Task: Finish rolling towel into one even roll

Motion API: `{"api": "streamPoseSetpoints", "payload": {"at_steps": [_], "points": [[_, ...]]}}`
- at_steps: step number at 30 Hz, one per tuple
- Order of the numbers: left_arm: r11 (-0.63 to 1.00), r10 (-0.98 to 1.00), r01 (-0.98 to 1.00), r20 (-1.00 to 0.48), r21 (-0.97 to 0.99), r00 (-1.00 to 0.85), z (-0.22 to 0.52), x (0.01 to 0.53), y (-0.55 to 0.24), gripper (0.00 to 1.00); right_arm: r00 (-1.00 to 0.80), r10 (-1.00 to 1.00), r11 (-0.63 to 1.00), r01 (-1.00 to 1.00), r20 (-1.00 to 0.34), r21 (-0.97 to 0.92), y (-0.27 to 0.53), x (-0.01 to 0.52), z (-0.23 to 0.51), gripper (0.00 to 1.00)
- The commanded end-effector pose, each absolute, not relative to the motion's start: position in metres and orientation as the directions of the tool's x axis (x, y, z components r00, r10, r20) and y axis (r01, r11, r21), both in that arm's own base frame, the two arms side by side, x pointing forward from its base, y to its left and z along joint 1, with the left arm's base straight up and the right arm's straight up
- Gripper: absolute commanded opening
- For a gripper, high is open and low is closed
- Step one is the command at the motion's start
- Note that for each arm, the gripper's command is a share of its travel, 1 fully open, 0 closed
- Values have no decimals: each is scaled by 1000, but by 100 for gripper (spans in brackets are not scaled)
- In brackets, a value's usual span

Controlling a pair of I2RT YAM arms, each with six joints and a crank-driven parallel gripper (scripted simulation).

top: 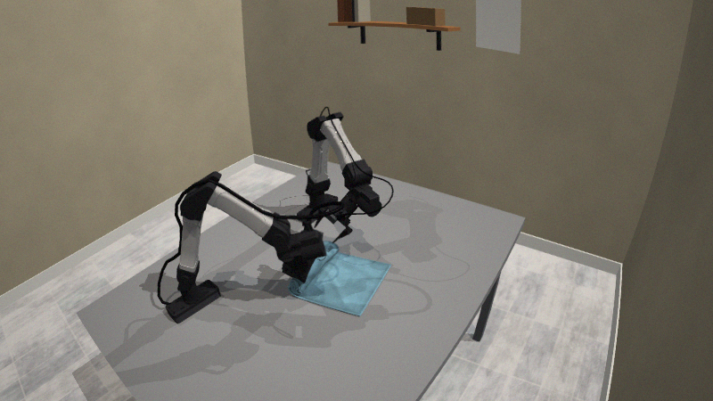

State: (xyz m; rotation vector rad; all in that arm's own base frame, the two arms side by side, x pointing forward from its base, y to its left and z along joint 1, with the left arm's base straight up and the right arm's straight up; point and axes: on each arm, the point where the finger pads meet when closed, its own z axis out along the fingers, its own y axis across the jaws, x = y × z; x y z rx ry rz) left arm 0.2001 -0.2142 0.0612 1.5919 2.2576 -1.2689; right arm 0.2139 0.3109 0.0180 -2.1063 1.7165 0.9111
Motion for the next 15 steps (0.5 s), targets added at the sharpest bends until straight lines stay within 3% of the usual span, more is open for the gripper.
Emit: {"api": "streamPoseSetpoints", "payload": {"at_steps": [1, 15], "points": [[165, 729, 926, -590, -339, -346, 66, 211, -226, 91, 10, -815, -271, -891, -580, 365, 303, 200, 19, 32], [219, 782, 951, -622, 216, -39, 70, 197, -250, 95, -145, -868, -220, -744, -474, 631, 303, 200, 22, 32]]}}
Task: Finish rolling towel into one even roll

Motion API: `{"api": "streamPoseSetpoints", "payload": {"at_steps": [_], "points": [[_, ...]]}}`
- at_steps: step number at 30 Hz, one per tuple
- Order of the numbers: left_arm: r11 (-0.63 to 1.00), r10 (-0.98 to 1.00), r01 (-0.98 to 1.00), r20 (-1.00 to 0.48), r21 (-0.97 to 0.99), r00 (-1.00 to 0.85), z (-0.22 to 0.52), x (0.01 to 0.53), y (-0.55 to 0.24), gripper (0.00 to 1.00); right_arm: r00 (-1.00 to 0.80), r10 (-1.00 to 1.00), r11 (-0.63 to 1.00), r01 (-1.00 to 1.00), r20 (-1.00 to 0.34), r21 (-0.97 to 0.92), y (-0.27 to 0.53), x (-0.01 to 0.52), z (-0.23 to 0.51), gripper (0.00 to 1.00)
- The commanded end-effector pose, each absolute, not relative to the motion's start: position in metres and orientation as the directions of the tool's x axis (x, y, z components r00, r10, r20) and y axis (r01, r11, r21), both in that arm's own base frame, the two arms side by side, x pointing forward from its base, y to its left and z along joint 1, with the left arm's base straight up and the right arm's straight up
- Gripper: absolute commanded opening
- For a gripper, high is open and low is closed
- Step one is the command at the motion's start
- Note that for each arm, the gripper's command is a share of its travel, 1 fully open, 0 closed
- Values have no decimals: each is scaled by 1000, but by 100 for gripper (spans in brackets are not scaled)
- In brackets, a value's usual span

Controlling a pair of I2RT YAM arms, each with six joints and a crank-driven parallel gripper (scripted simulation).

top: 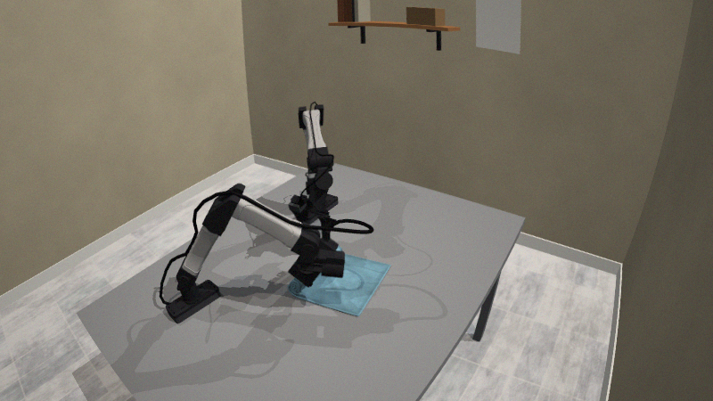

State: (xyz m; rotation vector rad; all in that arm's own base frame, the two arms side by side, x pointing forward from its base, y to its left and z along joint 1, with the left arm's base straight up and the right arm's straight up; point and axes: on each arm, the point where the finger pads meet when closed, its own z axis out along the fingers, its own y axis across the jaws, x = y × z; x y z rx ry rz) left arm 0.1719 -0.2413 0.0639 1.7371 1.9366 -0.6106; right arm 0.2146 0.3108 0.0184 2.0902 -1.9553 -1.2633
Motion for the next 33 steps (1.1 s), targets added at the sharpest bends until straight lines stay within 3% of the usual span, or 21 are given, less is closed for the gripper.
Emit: {"api": "streamPoseSetpoints", "payload": {"at_steps": [1, 6, 22, 33], "points": [[221, 786, 943, -618, 248, -22, 70, 196, -251, 96, -153, -871, -216, -733, -466, 645, 303, 200, 23, 32], [224, 796, 914, -605, 339, 29, 71, 194, -255, 97, -181, -881, -202, -691, -437, 694, 303, 200, 23, 32], [152, 792, 927, -604, 342, 93, 82, 215, -243, 98, -189, -883, -198, -679, -429, 707, 303, 200, 11, 32], [155, 792, 927, -604, 342, 90, 41, 211, -245, 98, -189, -883, -198, -679, -429, 707, 303, 200, 11, 32]]}}
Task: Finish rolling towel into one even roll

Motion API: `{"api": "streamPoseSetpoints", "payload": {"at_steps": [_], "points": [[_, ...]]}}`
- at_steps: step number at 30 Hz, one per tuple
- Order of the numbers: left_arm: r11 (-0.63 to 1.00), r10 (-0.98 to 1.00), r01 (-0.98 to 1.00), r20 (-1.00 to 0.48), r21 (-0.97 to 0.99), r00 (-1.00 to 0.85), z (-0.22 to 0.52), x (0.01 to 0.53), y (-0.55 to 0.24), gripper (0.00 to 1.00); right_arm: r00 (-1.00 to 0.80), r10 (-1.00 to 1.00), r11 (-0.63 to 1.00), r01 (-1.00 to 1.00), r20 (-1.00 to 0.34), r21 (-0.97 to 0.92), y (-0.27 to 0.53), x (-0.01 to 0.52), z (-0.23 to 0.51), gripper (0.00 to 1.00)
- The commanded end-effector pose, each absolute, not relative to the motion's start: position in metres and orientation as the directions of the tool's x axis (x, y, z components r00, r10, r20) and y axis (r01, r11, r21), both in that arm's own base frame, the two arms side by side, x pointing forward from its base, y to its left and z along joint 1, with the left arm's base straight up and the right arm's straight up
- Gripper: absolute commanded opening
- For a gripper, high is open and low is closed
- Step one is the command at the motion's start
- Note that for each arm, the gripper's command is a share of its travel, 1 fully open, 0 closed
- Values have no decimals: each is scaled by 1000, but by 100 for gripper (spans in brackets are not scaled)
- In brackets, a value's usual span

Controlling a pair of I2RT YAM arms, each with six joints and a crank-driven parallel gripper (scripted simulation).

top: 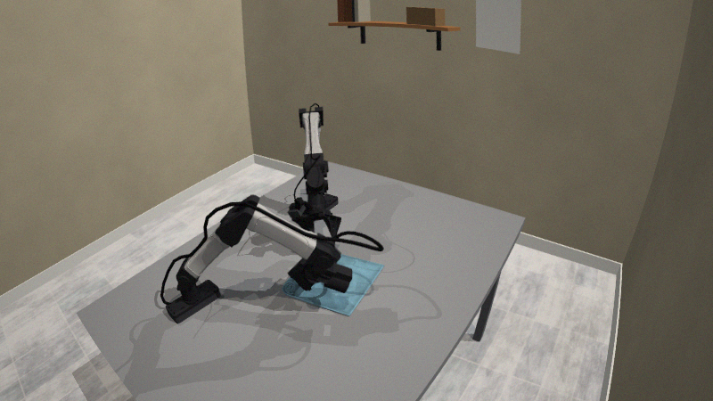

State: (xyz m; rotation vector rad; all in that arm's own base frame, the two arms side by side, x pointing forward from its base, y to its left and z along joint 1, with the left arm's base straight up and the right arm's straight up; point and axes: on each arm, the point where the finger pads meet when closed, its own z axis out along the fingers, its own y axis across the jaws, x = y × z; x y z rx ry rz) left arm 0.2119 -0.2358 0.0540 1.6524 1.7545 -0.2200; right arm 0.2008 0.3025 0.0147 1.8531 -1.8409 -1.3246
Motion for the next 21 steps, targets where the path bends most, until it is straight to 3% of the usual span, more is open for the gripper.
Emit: {"api": "streamPoseSetpoints", "payload": {"at_steps": [1, 15, 21], "points": [[156, 792, 927, -604, 342, 90, 35, 211, -245, 98, -189, -883, -198, -679, -429, 707, 303, 200, 11, 32], [157, 792, 926, -604, 342, 89, 17, 215, -258, 98, -189, -883, -198, -679, -429, 707, 303, 200, 11, 32], [157, 792, 926, -604, 342, 89, 17, 215, -258, 72, -189, -883, -198, -679, -429, 707, 303, 200, 11, 32]]}}
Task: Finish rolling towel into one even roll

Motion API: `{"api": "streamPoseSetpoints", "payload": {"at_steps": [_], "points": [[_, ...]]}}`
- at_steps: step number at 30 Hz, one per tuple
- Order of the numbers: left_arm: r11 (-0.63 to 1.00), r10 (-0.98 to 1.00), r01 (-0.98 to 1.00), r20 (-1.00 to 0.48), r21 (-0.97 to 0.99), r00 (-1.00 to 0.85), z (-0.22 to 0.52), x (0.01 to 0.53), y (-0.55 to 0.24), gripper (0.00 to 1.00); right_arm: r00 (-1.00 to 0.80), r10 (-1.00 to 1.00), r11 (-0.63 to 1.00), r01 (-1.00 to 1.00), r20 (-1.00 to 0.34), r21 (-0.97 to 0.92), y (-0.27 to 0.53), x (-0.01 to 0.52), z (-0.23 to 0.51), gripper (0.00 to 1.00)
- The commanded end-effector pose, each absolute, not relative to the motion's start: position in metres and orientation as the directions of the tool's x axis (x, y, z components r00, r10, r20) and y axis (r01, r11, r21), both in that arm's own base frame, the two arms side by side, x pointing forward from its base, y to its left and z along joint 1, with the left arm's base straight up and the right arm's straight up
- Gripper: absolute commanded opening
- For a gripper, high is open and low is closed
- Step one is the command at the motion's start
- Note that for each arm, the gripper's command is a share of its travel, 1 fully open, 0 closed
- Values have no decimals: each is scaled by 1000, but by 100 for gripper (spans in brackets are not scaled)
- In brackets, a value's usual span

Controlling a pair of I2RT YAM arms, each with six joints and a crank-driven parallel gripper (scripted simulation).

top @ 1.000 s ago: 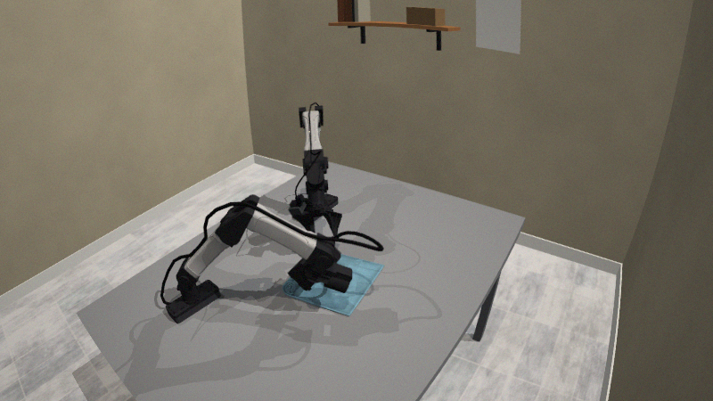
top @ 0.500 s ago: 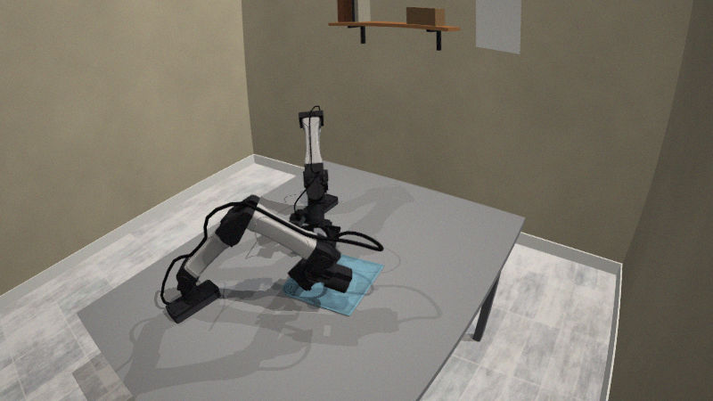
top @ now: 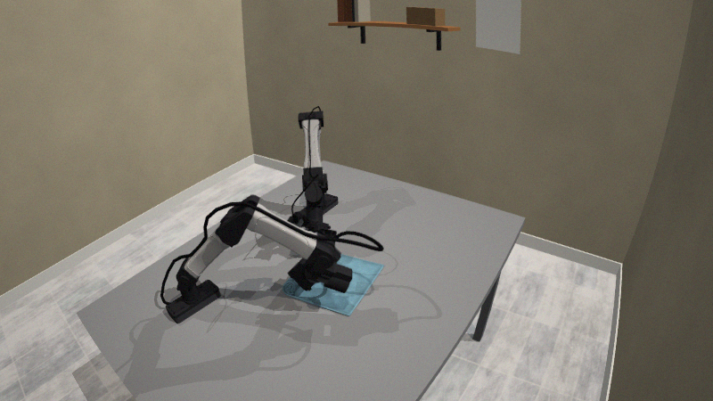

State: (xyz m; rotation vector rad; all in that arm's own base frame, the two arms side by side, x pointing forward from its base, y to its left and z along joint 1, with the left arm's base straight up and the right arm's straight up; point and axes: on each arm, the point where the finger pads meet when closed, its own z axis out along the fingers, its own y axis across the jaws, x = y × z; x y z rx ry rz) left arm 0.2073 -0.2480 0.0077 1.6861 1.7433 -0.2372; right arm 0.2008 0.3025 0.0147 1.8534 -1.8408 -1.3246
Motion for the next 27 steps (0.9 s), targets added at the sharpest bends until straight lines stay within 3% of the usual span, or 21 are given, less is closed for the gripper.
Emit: {"api": "streamPoseSetpoints", "payload": {"at_steps": [1, 4, 7, 9, 25, 27], "points": [[157, 792, 926, -604, 342, 89, 17, 215, -258, 68, -189, -883, -198, -679, -429, 707, 303, 200, 11, 32], [157, 792, 926, -604, 342, 89, 17, 215, -258, 55, -189, -883, -198, -679, -429, 707, 303, 200, 11, 32], [157, 792, 926, -604, 342, 89, 17, 215, -258, 54, -189, -883, -198, -679, -429, 707, 303, 200, 11, 32], [157, 792, 926, -604, 342, 89, 17, 215, -258, 46, -189, -883, -198, -679, -429, 707, 303, 200, 11, 32], [157, 792, 926, -604, 342, 89, 17, 215, -258, 38, -189, -883, -198, -679, -429, 707, 303, 200, 11, 32], [157, 792, 926, -604, 342, 89, 17, 215, -258, 38, -189, -883, -198, -679, -429, 707, 303, 200, 12, 39]]}}
